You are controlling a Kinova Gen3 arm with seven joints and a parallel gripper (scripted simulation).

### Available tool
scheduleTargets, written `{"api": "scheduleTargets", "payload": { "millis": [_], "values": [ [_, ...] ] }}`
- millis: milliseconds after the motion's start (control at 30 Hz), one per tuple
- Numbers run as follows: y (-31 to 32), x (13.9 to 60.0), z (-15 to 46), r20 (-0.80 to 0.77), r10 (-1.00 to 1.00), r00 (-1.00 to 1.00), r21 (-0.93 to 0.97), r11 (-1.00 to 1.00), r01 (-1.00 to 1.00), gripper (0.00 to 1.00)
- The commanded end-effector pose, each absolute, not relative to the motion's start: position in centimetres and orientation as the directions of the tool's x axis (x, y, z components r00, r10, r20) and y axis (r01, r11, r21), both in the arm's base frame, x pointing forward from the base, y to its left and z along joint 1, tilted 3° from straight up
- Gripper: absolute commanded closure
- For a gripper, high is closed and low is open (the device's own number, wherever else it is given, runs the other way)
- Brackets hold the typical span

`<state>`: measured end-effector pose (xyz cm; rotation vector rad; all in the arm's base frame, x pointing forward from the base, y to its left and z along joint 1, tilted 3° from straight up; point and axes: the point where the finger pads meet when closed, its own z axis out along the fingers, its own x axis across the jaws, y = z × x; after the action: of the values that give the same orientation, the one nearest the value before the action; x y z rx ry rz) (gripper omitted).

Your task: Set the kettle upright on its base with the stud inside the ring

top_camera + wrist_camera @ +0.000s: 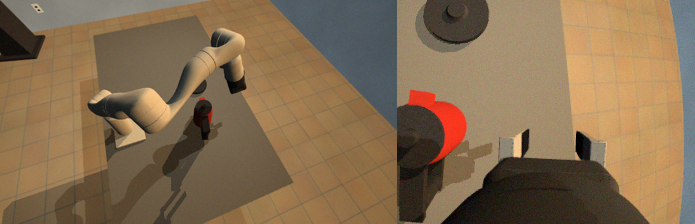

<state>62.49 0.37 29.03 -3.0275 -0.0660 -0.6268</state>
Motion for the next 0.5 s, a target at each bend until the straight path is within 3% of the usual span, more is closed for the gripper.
{"api": "scheduleTargets", "payload": {
  "millis": [0, 467],
  "values": [
    [-1.1, 61.5, 29.4, 0.382, 0.015, 0.924, -0.035, -0.999, 0.03, 0.0],
    [-3.9, 56.4, 29.4, 0.269, -0.015, 0.963, -0.035, -0.999, -0.006, 0.0]
  ]
}}
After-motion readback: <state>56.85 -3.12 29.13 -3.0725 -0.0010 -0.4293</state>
